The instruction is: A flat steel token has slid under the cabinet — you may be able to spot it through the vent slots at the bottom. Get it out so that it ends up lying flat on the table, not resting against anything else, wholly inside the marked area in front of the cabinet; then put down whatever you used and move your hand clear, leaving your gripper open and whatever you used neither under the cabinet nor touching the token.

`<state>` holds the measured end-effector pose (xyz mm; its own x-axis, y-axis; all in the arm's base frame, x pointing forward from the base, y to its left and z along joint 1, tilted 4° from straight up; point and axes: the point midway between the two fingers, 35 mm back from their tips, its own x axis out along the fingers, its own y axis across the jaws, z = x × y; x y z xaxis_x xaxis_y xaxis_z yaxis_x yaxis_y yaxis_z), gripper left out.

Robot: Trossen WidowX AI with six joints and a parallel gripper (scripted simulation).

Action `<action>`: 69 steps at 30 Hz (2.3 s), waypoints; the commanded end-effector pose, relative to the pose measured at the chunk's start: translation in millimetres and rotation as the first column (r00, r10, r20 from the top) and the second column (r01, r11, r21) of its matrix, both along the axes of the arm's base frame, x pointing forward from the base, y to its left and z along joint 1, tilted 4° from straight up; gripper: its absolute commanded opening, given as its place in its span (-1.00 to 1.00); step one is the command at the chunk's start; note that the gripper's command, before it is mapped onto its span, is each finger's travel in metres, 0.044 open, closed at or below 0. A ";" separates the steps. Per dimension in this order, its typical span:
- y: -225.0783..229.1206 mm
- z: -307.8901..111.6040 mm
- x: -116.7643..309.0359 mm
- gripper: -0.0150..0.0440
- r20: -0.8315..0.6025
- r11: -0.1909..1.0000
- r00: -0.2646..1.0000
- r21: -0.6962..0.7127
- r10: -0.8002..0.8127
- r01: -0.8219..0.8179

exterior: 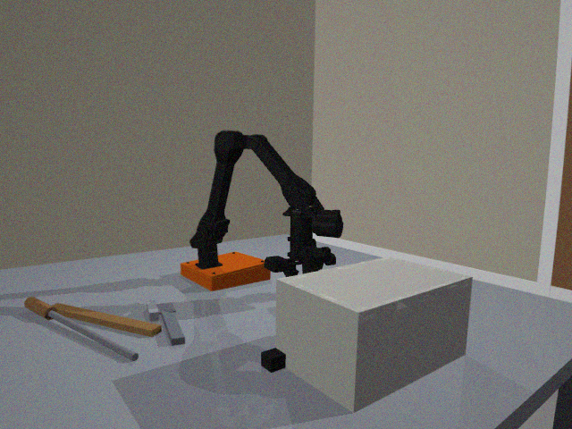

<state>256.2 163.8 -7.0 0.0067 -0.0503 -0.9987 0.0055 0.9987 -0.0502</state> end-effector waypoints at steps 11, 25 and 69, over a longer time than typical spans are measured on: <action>0.7 -1.2 -22.9 -0.49 -0.006 1.000 1.000 0.000 0.000 0.000; 2.2 -1.6 -43.3 -0.49 -0.008 1.000 1.000 0.000 0.000 0.000; 4.1 -0.9 -42.2 -0.02 -0.003 1.000 1.000 0.002 0.004 -0.004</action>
<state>213.9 167.8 -8.0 0.0039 -0.0490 -0.9988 0.0011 0.9988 -0.0490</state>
